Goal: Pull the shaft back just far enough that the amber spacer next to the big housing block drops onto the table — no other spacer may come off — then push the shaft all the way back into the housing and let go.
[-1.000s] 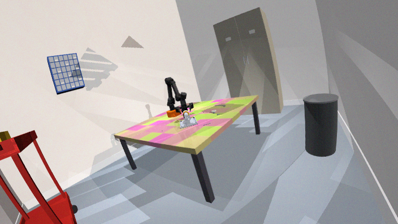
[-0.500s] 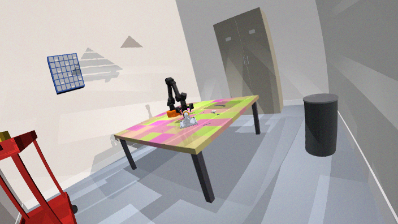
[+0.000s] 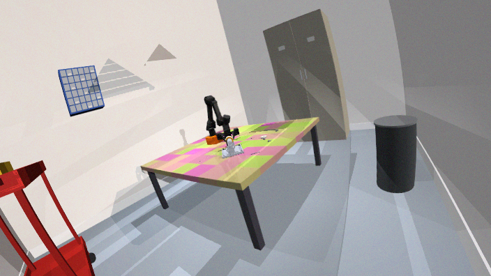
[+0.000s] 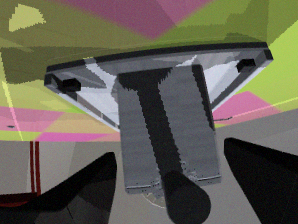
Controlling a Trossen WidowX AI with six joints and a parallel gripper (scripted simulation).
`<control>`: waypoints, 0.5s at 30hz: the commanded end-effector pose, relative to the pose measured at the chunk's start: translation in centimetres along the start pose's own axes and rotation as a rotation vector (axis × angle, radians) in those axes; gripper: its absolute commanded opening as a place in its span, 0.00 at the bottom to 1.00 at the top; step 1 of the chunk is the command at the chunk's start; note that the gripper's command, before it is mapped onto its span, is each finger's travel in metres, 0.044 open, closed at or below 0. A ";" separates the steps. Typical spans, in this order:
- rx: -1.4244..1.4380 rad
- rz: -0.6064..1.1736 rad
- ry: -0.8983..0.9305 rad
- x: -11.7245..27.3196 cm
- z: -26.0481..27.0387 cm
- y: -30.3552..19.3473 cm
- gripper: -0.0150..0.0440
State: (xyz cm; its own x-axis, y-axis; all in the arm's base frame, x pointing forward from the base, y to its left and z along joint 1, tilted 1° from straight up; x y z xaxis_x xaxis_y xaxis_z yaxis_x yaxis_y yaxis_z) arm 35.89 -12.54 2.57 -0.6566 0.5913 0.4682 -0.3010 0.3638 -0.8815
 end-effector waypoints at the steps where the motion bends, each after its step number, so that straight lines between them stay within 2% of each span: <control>1: 0.000 0.000 0.000 0.0 0.0 0.0 0.64; 7: 0.000 0.000 0.000 0.0 0.0 0.0 0.38; 13: 0.000 0.000 0.000 0.0 0.0 0.0 0.31; 15: 0.003 0.002 -0.006 0.1 0.0 0.1 0.25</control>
State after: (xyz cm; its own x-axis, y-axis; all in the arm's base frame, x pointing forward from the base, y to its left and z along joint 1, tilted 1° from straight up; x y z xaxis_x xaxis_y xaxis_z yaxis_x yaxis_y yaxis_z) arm 35.90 -12.51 2.59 -0.6578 0.5906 0.4674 -0.3002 0.3636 -0.8819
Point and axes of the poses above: the point midway between the two fingers, 35 mm back from their tips, its own x axis back along the fingers, its own z axis across the jaws, y = z × x, the point moved 1 cm from there along x, back along the fingers, and after that the axes turned 3 degrees about -x, right-handed, at the moved point
